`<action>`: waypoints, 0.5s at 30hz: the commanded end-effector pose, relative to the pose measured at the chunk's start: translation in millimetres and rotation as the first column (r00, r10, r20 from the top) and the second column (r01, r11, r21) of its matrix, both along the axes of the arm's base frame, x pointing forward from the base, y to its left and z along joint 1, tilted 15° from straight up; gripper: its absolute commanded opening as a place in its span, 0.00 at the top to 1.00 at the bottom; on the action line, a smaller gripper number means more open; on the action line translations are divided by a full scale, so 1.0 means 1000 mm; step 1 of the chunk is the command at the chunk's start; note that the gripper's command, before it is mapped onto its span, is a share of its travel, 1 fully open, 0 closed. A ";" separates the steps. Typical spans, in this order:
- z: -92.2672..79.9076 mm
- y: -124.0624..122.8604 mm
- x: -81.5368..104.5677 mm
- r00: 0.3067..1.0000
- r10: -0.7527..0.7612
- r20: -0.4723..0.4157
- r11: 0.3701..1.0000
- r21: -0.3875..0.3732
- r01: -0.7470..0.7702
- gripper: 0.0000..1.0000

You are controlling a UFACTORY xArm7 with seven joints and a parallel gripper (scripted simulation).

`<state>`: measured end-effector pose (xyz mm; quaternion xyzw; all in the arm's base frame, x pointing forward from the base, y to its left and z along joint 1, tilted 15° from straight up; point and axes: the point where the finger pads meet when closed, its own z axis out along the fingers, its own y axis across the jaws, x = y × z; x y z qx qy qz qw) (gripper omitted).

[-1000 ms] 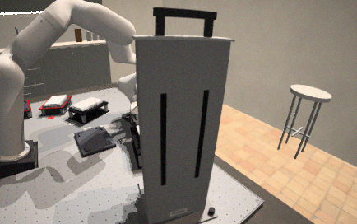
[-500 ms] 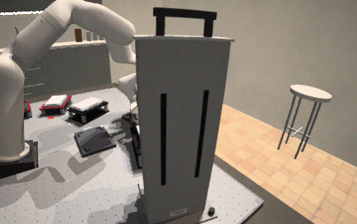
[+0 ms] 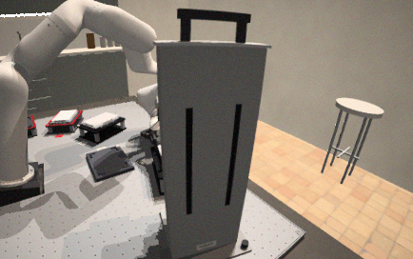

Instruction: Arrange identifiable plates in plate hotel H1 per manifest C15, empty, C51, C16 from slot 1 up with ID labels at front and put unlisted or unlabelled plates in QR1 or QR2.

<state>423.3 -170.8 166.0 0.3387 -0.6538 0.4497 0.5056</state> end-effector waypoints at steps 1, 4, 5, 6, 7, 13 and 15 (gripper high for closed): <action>0.002 0.005 0.003 1.000 -0.001 0.003 1.000 -0.001 0.001 0.00; 0.002 0.010 0.004 1.000 -0.001 0.003 1.000 -0.001 0.001 0.00; 0.002 0.012 0.005 1.000 -0.001 0.003 1.000 -0.001 0.001 0.00; 0.003 0.013 0.006 1.000 -0.001 0.003 1.000 -0.001 0.001 0.00; 0.003 0.013 0.006 1.000 -0.001 0.003 1.000 -0.001 0.001 0.00; 0.003 0.021 0.009 1.000 -0.001 0.003 1.000 -0.001 0.001 0.00; 0.004 0.024 0.010 1.000 -0.001 0.003 1.000 -0.001 0.001 0.00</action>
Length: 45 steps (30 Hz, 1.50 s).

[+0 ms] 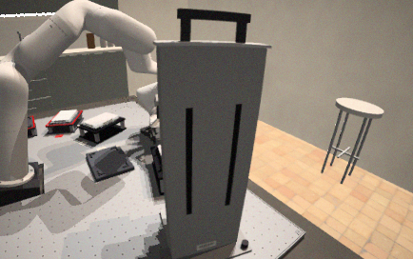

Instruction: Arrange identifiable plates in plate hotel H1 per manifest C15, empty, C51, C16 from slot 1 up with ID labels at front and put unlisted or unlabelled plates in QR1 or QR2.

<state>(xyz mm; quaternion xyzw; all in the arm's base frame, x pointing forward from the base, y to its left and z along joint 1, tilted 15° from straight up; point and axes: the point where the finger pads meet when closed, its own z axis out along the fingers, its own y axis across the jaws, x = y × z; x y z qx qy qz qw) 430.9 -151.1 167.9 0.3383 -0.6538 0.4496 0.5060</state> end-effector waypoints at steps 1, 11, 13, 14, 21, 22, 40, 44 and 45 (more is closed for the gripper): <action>0.002 0.006 0.003 1.000 0.000 0.004 1.000 0.000 0.000 0.00; 0.003 0.018 0.008 1.000 0.000 0.004 1.000 0.000 0.000 0.00; 0.003 0.022 0.009 1.000 0.000 0.004 1.000 0.000 0.000 0.00; 0.003 0.023 0.009 1.000 0.000 0.004 1.000 0.000 0.000 0.00; 0.004 0.026 0.011 1.000 0.000 0.004 1.000 0.000 0.000 0.00; 0.004 0.026 0.011 1.000 0.000 0.004 1.000 0.000 0.000 0.00; 0.011 0.026 0.008 1.000 0.000 0.004 1.000 0.000 0.000 0.00; 0.016 0.025 0.007 1.000 0.000 0.004 1.000 0.000 0.000 0.00; 0.019 0.025 0.006 1.000 0.000 0.004 1.000 0.000 0.000 0.00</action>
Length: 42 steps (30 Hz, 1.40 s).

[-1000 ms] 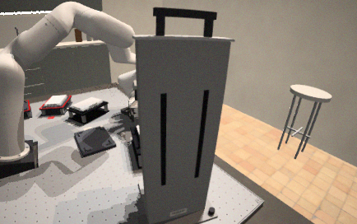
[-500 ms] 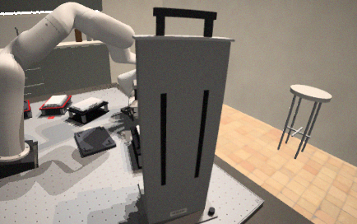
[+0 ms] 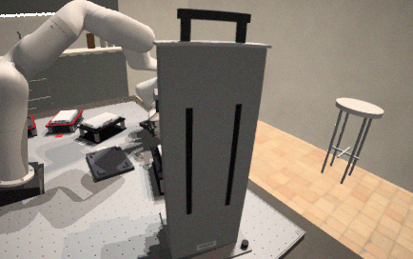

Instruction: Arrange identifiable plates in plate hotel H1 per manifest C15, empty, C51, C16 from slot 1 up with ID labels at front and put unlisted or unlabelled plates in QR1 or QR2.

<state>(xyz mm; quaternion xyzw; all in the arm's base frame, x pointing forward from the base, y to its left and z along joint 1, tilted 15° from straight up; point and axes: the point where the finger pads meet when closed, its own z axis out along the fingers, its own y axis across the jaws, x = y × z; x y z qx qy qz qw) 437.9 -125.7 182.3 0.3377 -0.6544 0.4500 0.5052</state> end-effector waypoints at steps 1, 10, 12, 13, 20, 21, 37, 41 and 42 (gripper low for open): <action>0.007 0.000 -0.002 1.000 0.000 0.001 1.000 0.000 0.000 0.00; 0.030 -0.002 -0.009 1.000 0.000 0.001 1.000 0.000 0.000 0.00; 0.035 -0.002 -0.010 1.000 0.000 0.001 1.000 0.000 0.000 0.00; 0.038 -0.002 -0.011 1.000 0.000 0.001 1.000 0.000 0.000 0.00; 0.050 -0.003 -0.015 1.000 0.000 0.001 1.000 0.000 0.000 0.00; 0.053 -0.003 -0.016 1.000 0.000 0.001 1.000 0.000 0.000 0.00; 0.089 -0.005 -0.026 1.000 0.000 0.001 1.000 0.000 0.000 0.00; 0.099 -0.006 -0.029 1.000 0.000 0.001 1.000 0.000 0.000 0.00; 0.101 -0.006 -0.030 1.000 0.000 0.001 1.000 0.000 0.000 0.00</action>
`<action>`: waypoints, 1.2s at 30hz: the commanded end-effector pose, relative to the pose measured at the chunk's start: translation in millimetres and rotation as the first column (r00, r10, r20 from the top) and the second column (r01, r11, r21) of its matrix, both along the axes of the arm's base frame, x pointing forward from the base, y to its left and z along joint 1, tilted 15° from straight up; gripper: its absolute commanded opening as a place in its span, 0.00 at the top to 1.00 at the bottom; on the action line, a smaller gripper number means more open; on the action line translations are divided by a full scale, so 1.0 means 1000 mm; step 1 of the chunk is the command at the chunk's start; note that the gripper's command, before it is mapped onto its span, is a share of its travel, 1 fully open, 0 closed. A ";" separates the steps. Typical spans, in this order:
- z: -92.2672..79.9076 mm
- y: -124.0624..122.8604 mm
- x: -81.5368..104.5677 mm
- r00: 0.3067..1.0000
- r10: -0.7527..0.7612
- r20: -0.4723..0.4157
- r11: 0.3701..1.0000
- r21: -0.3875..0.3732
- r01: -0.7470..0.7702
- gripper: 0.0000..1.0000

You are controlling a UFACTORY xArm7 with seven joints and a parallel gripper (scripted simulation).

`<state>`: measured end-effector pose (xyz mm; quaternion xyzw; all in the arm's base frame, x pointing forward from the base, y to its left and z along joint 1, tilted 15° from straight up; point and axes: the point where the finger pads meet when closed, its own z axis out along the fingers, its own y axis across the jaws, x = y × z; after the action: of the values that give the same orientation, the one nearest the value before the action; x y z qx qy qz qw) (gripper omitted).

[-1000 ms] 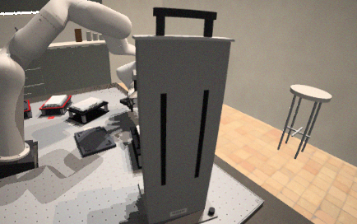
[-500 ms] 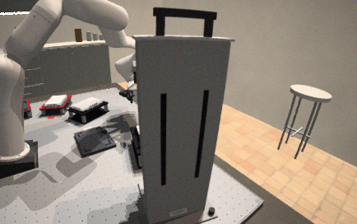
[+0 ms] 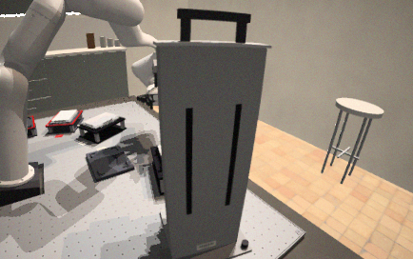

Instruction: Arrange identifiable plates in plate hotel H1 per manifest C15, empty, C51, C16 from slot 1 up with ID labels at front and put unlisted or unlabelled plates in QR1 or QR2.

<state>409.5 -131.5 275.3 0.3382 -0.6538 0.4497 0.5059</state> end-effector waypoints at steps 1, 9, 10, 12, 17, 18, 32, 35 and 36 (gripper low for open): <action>0.011 0.000 -0.003 1.000 0.000 0.004 1.000 0.000 0.000 0.00; 0.014 -0.001 -0.003 1.000 0.000 0.004 1.000 0.000 0.000 0.00; 0.014 -0.001 -0.003 1.000 0.000 0.004 1.000 0.000 0.000 0.00; 0.014 -0.001 -0.003 1.000 0.000 0.004 1.000 0.000 0.000 0.00; 0.014 -0.001 -0.003 0.999 0.016 0.029 0.998 0.060 -0.018 0.00; 0.014 -0.001 -0.003 0.999 0.020 0.035 0.997 0.075 -0.022 0.00; 0.014 -0.001 -0.003 0.992 0.056 0.115 0.965 0.247 -0.083 0.00; 0.014 -0.001 -0.003 0.989 0.063 0.136 0.952 0.288 -0.100 0.00; 0.014 -0.001 -0.003 0.988 0.065 0.143 0.947 0.302 -0.106 0.00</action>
<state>406.2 -131.8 287.8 0.4008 -0.7220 0.3946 0.4029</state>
